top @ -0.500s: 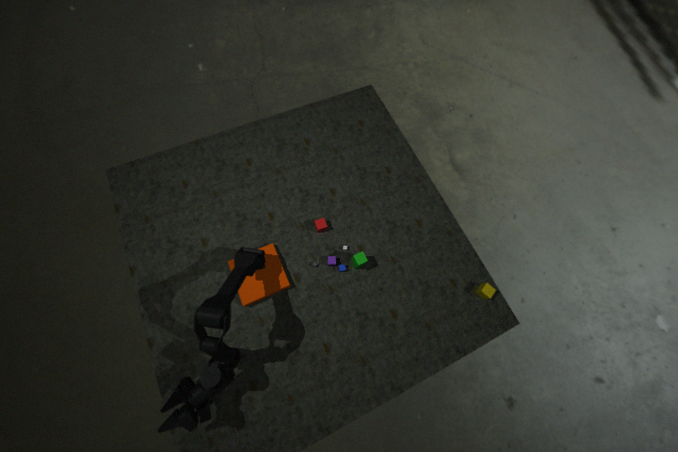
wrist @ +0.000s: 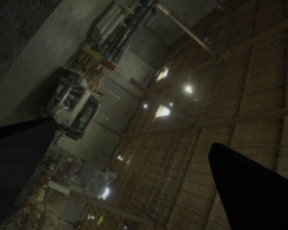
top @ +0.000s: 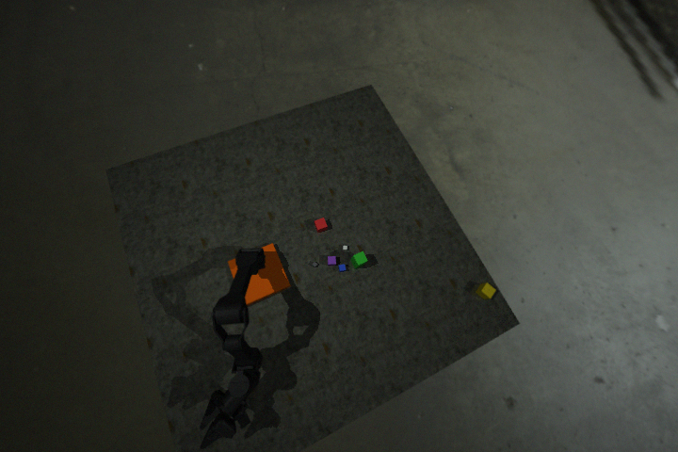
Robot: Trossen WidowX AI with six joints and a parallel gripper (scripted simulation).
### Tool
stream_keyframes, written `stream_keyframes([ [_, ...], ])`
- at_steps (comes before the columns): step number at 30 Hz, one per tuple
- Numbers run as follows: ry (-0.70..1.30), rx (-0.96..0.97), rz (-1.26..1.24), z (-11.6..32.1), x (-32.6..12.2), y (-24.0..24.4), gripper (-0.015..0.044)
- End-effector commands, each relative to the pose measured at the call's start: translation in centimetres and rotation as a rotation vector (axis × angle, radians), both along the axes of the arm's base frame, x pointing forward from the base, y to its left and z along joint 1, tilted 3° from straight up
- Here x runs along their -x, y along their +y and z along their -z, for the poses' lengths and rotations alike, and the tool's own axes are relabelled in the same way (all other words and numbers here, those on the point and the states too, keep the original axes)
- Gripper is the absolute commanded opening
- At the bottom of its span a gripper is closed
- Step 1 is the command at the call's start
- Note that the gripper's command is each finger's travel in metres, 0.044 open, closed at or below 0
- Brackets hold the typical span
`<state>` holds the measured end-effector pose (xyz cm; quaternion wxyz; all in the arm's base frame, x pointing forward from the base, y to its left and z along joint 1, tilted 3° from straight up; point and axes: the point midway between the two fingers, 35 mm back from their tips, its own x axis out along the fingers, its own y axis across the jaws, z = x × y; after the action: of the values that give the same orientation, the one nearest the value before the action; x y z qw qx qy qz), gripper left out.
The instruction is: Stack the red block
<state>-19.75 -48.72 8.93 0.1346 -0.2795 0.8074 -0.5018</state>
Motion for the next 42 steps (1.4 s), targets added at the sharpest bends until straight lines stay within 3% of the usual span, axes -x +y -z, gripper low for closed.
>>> stream_keyframes([
  [1, -0.067, 0.014, -0.125, 0.1, -4.7, -2.2, 0.0440],
  [12, -0.304, 0.017, -0.461, -0.4, -19.4, -5.6, 0.0440],
  [21, -0.542, -0.047, -0.707, -0.7, -32.6, -4.2, 0.0440],
  [31, -0.792, -0.187, -0.913, -1.3, -45.7, 1.9, 0.0440],
  [42, -1.030, -0.414, -1.055, -2.2, -56.5, 13.0, 0.0440],
])
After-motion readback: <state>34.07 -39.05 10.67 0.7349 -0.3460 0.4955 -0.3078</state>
